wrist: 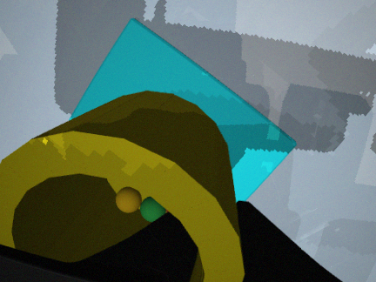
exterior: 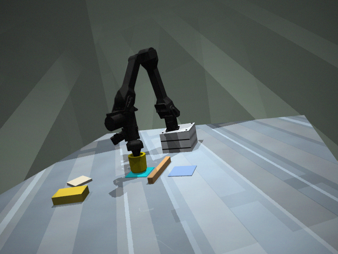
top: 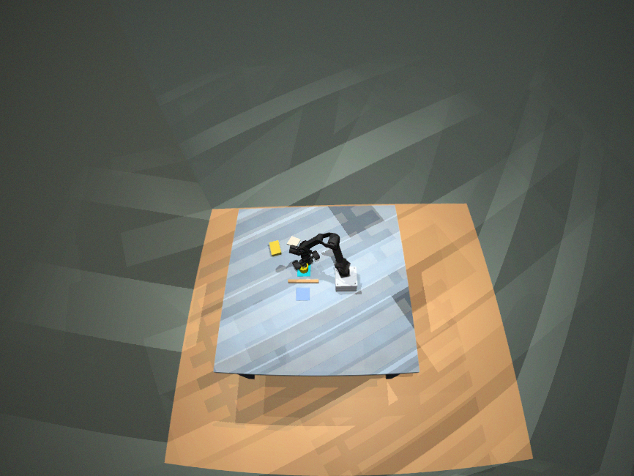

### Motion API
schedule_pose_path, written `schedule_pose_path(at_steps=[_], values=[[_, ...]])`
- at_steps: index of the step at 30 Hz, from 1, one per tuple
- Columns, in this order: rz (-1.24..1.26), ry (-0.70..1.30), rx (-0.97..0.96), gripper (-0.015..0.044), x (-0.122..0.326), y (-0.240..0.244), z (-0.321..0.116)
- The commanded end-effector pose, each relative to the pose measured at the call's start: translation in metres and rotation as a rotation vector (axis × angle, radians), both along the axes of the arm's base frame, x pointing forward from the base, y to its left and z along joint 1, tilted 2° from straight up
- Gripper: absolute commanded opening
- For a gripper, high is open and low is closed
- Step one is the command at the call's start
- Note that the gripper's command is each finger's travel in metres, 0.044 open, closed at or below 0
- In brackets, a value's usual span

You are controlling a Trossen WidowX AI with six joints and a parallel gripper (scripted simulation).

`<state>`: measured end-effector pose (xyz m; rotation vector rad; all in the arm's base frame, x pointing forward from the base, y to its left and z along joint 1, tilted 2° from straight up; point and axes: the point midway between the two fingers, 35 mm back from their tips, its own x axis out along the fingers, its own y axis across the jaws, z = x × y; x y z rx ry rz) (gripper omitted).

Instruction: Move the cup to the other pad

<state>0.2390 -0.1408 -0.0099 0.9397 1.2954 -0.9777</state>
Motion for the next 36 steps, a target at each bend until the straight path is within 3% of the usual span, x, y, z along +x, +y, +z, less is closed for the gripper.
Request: schedule_pose_path(at_steps=[1,5,11,36], values=[[0.0,-0.001,-0.001,0.0,0.0,0.0,0.001],[0.0,-0.001,-0.001,0.0,0.0,0.0,0.001],[0.0,-0.001,-0.001,0.0147,0.0,0.0,0.001],[0.002,-0.001,0.003,0.0147,-0.001,0.001,0.031]])
